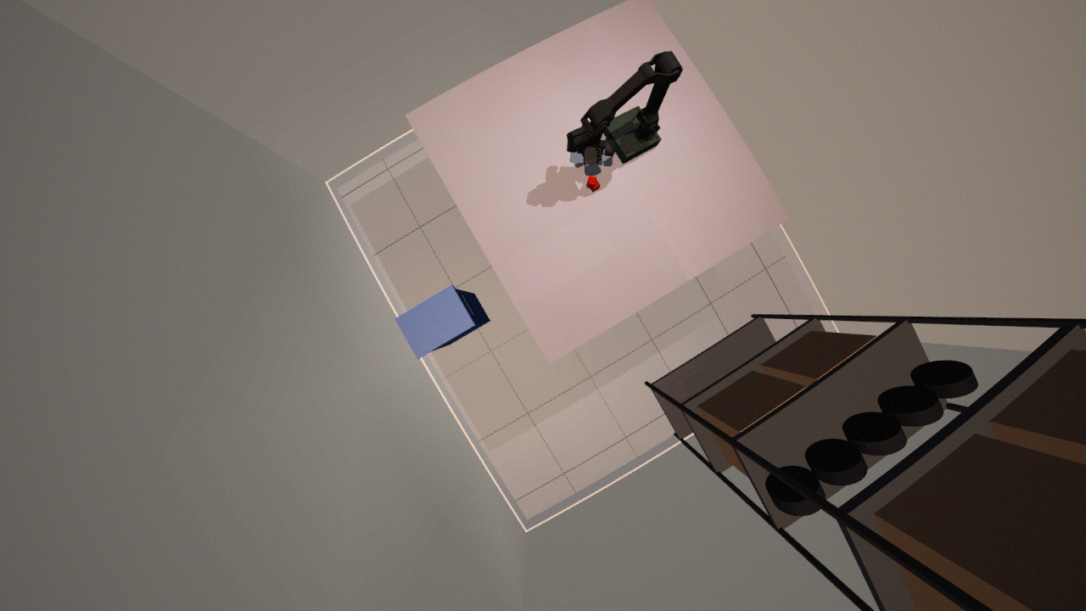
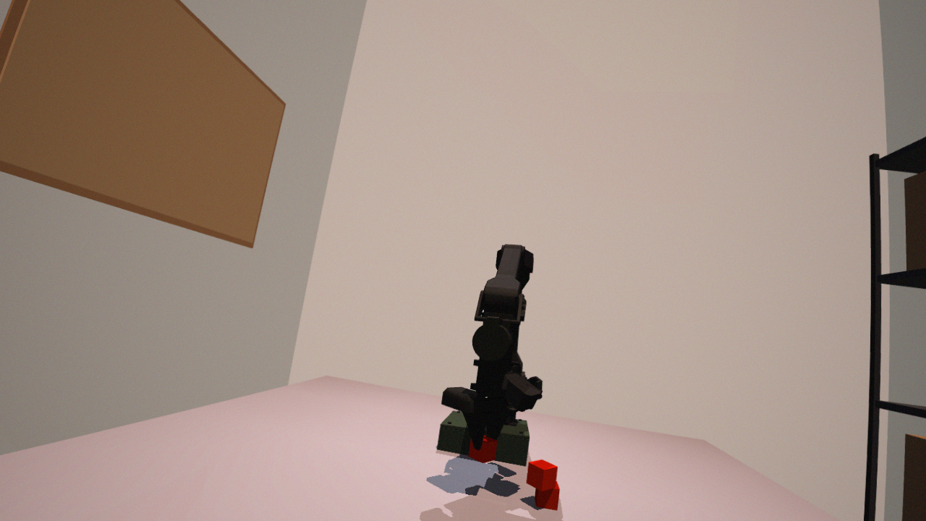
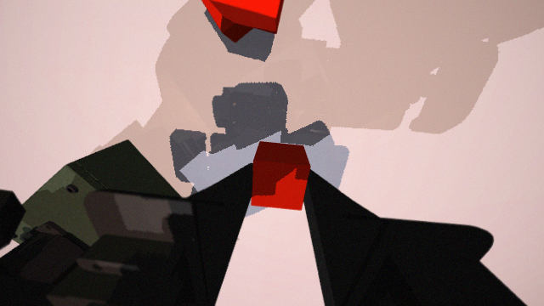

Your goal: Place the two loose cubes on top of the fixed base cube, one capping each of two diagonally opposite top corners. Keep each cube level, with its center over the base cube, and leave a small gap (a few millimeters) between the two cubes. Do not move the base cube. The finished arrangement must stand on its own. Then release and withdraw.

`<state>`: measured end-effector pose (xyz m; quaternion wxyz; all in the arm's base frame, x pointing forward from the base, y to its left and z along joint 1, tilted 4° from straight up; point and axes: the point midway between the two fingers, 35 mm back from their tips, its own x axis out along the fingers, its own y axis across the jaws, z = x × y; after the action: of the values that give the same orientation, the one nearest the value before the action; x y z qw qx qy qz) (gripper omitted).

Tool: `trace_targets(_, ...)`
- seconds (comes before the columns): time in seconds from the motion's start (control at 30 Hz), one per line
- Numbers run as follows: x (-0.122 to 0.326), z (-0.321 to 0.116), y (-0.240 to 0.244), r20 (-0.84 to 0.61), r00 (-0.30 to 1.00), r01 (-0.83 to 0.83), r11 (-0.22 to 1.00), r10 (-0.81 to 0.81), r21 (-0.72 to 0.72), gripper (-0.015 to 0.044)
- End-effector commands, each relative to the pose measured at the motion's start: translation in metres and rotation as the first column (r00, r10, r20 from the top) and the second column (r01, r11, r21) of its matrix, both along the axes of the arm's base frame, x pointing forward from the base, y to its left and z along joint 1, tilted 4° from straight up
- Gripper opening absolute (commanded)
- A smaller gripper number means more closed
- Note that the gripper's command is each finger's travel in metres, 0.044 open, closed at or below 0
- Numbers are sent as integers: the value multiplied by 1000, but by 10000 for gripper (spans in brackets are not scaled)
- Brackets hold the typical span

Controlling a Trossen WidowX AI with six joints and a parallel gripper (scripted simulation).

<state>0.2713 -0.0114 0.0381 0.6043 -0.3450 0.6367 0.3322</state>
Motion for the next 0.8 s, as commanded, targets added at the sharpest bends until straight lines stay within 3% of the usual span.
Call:
trace_targets(0.0, 3, 16, 0, 8, 1000, 3, 1000, -3, -5, 105)
trace_targets(0.6, -1, 64, 2, 8, 1000, 7, 1000, -7, -5, 105)
trace_targets(0.77, 1, 62, 11, 12, 992, 123, 992, -123, -7, 105)
